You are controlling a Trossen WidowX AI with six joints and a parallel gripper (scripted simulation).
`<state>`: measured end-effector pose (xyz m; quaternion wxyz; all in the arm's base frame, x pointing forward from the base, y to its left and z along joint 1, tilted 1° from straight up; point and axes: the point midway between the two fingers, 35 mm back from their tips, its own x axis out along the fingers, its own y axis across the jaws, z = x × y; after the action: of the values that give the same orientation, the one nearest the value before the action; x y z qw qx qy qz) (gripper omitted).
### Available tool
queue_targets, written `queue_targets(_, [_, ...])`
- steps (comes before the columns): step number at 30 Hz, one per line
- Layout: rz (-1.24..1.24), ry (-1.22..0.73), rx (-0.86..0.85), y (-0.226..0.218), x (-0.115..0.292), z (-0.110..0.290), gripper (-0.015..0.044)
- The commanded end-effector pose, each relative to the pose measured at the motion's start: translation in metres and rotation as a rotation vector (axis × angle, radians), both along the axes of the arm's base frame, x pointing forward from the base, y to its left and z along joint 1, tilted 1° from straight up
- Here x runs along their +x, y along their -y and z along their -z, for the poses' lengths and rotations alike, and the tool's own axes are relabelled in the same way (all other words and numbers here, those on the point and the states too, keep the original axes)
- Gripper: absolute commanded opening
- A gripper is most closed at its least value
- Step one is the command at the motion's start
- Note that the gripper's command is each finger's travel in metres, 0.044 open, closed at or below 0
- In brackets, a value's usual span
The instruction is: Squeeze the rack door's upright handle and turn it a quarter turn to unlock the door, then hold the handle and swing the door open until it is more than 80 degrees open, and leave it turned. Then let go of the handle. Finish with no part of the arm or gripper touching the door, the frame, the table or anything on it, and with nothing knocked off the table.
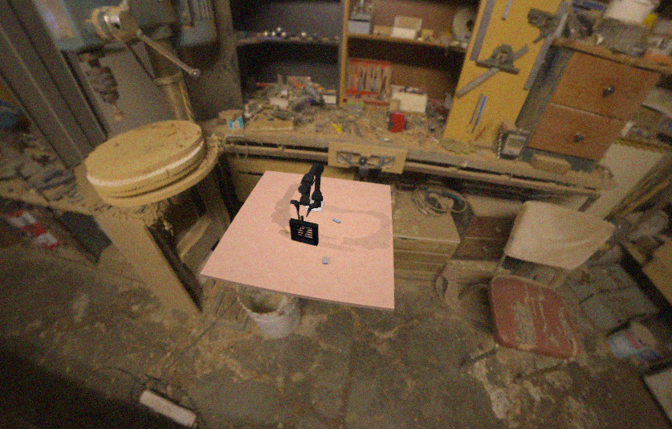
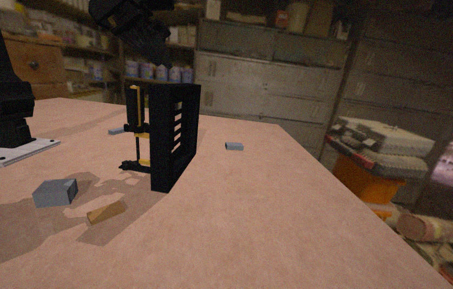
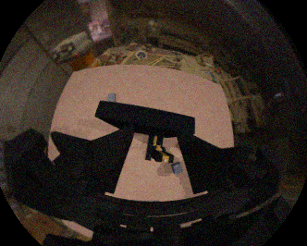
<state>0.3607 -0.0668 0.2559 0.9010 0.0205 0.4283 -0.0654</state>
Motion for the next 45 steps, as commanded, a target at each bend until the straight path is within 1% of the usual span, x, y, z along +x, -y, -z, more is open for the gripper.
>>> queue_targets(1, [0.001, -0.074, 0.016, 0.004, -0.002, 0.002, 0.0287])
queue_targets(24, [0.049, -0.508, 0.142, 0.024, -0.034, 0.015, 0.0287])
queue_targets(29, [0.051, -0.522, 0.146, 0.025, -0.035, 0.016, 0.0287])
queue_targets(45, [0.060, -0.563, 0.146, 0.025, -0.030, 0.042, 0.0287])
